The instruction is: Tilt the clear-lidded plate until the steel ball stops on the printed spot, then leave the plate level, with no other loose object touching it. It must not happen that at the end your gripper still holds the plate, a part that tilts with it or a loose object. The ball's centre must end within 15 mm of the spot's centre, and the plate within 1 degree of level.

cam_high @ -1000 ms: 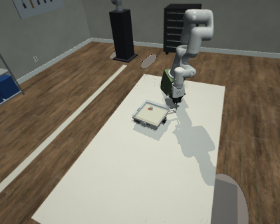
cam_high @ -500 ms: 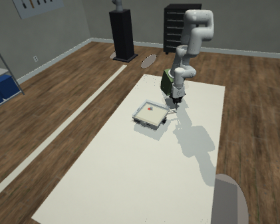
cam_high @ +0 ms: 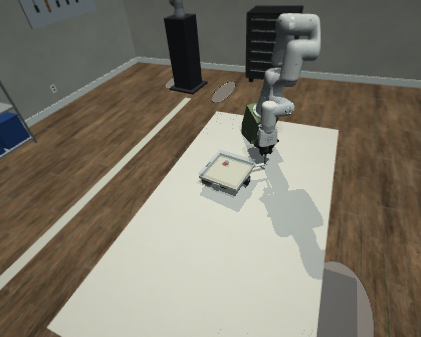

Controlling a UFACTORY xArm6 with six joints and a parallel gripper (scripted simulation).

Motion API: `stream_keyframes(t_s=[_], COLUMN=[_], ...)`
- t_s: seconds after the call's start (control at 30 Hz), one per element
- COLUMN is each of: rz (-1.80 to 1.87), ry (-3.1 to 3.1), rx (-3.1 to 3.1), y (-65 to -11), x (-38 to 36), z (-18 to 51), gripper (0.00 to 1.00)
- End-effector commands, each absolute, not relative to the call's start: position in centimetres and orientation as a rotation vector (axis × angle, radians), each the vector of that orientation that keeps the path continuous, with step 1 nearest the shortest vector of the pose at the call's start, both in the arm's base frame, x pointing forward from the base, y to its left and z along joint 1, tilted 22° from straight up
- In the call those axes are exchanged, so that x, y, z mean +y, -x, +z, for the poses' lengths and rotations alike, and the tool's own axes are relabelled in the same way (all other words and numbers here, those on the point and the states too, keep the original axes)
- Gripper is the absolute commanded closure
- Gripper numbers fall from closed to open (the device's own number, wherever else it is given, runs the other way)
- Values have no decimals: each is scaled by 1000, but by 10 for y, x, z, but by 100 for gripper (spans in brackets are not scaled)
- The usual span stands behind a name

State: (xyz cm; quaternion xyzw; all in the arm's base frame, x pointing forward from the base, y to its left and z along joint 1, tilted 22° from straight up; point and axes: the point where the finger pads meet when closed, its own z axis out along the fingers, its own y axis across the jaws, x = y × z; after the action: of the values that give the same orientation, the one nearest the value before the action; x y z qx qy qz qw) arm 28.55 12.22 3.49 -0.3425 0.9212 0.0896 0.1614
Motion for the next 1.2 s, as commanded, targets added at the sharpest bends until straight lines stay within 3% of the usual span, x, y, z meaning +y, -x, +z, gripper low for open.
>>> stream_keyframes(t_s=[0.0,1.17], rz=[253,253], ry=[976,976], rx=[2625,2625], y=[-287,-289], x=[123,127], z=[37,33], gripper=[100,100])
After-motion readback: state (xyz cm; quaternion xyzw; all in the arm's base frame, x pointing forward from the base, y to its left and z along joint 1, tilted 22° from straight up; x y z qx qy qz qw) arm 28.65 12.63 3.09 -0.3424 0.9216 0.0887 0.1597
